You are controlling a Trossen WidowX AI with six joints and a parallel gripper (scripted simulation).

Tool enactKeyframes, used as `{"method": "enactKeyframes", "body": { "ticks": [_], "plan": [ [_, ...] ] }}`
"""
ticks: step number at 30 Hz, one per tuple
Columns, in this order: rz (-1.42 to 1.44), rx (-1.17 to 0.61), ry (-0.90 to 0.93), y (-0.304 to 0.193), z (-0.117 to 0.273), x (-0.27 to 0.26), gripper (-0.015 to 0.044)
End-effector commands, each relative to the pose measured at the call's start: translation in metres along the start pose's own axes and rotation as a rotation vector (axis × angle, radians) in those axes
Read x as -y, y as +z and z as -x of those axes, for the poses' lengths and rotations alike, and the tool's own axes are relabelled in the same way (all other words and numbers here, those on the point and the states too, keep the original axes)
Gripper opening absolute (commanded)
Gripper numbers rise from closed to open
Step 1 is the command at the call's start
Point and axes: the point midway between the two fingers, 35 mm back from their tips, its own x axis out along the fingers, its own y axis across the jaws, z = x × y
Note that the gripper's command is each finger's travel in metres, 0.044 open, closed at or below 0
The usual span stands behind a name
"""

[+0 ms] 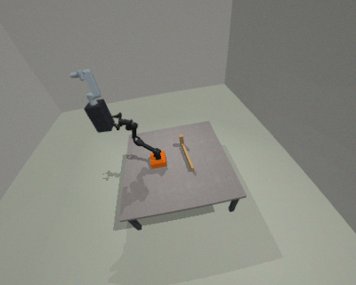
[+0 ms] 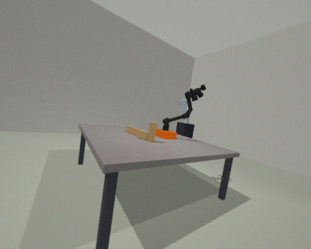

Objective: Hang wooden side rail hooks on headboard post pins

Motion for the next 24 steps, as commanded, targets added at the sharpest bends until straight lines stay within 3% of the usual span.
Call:
{"method": "enactKeyframes", "body": {
  "ticks": [1, 12, 24],
  "plan": [
    [-0.003, -0.005, 0.000, -0.002, 0.000, 0.000, 0.0426],
    [-0.197, -0.300, -0.022, -0.098, 0.032, 0.023, 0.0440],
    [-0.445, -0.645, -0.133, -0.196, 0.101, 0.044, 0.0440]
  ]
}}
